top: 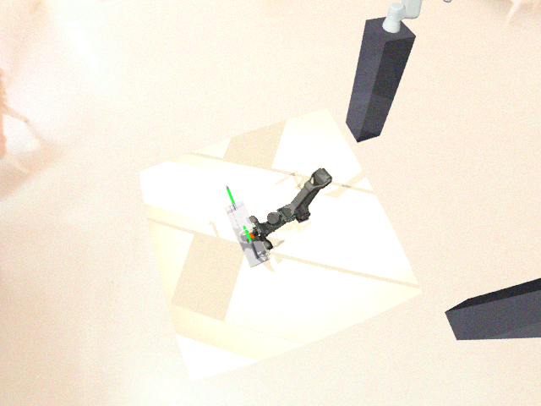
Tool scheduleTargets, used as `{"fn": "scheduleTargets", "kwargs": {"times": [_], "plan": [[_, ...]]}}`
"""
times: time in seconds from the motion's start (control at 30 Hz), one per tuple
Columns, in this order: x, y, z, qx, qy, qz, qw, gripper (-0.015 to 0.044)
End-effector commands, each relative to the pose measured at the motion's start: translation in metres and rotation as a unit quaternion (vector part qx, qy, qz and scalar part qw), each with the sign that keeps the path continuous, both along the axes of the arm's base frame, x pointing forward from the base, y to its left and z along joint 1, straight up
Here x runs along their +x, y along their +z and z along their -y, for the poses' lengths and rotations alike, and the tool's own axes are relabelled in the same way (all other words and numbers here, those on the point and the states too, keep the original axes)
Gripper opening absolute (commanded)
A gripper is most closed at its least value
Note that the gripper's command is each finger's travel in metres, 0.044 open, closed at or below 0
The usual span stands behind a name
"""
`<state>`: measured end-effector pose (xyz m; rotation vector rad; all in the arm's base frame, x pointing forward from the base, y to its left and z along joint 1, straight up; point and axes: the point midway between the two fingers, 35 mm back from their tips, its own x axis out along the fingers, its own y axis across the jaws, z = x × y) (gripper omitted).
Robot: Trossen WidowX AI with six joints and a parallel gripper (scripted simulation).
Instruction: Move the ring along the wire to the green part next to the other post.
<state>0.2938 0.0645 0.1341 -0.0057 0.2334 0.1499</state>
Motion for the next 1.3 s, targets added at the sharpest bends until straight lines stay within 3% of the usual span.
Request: {"fn": "scheduleTargets", "kwargs": {"times": [0.0, 0.2, 0.6, 1.27], "plan": [[0.000, 0.000, 0.001, 0.001, -0.003, 0.000, 1.000, -0.0150], [0.000, 0.000, 0.001, 0.001, -0.003, 0.000, 1.000, -0.0150], [-0.001, 0.000, 0.000, 0.000, 0.000, 0.000, 1.000, 0.0160], [-0.028, 0.010, 0.004, 0.001, -0.002, -0.001, 1.000, 0.0160]]}}
